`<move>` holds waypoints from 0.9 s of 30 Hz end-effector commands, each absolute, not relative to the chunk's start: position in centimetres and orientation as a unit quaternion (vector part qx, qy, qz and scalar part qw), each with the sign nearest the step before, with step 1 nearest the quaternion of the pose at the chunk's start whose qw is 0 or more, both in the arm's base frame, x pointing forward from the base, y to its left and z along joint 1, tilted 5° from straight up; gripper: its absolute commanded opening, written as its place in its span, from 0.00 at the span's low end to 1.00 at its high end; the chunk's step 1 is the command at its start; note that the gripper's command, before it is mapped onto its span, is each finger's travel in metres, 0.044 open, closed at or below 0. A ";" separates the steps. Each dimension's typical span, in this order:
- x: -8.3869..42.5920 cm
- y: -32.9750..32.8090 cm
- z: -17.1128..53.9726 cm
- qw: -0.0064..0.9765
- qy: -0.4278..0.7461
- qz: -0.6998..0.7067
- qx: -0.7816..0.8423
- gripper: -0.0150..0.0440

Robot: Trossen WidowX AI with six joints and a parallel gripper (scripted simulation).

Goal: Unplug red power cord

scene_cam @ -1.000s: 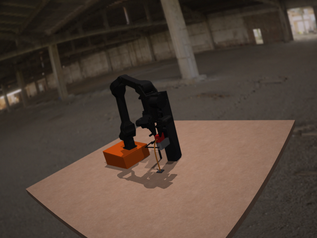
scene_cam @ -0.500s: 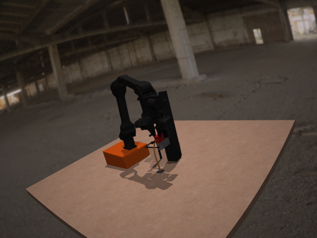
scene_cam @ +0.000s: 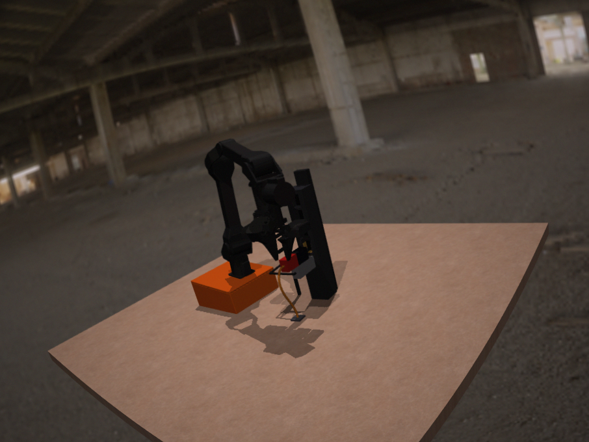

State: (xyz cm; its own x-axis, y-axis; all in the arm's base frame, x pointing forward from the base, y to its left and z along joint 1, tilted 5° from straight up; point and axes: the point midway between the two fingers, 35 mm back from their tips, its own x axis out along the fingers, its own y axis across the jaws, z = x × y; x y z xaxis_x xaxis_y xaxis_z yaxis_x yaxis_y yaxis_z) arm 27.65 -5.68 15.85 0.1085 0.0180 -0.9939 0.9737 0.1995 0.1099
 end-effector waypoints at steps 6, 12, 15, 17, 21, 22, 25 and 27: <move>27.8 -6.3 16.0 0.572 0.520 -0.418 0.476 0.92; 28.7 -11.4 17.0 0.574 0.519 -0.419 0.475 1.00; 28.7 -11.6 17.1 0.574 0.519 -0.419 0.475 1.00; 28.7 -11.6 17.1 0.574 0.519 -0.419 0.475 1.00; 28.7 -11.6 17.1 0.574 0.519 -0.419 0.475 1.00; 28.7 -11.6 17.1 0.574 0.519 -0.419 0.475 1.00; 28.7 -11.6 17.1 0.574 0.519 -0.419 0.475 1.00; 28.7 -11.6 17.1 0.574 0.519 -0.419 0.475 1.00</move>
